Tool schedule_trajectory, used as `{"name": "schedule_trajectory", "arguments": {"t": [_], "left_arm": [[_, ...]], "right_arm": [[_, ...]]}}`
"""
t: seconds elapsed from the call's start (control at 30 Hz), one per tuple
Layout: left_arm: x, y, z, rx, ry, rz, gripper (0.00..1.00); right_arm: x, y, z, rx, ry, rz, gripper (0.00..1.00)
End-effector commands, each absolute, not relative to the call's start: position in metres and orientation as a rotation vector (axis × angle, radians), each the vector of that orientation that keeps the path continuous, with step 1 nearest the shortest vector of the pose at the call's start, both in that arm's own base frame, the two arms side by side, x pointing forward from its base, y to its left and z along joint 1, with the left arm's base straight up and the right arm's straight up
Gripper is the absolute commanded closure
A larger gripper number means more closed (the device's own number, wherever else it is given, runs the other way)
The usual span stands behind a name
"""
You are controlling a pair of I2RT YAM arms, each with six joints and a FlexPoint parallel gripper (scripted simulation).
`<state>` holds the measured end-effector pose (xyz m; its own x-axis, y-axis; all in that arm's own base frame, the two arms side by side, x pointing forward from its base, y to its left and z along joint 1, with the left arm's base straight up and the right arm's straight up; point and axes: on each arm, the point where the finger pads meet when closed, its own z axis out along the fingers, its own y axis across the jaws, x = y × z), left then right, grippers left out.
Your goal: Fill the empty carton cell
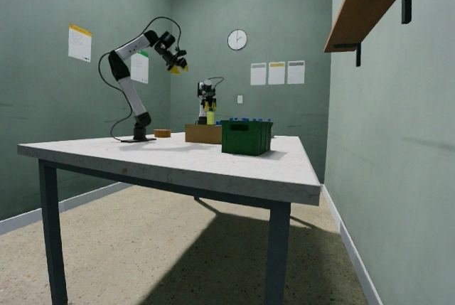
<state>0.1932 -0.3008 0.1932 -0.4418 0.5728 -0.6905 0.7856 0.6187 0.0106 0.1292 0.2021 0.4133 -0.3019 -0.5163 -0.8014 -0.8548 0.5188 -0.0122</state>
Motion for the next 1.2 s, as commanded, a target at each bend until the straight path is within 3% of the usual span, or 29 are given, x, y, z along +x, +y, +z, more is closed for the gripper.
{"name": "schedule_trajectory", "arguments": {"t": [0.0, 1.17], "left_arm": [[0.202, -0.309, 0.229, 0.995, 2.103, -0.460, 0.84], [0.198, -0.309, 0.180, 1.012, 2.109, -0.457, 0.84]], "right_arm": [[0.131, 0.201, 0.419, -1.100, 1.958, 0.552, 0.00], [0.131, 0.201, 0.419, -1.100, 1.958, 0.552, 0.00]]}}
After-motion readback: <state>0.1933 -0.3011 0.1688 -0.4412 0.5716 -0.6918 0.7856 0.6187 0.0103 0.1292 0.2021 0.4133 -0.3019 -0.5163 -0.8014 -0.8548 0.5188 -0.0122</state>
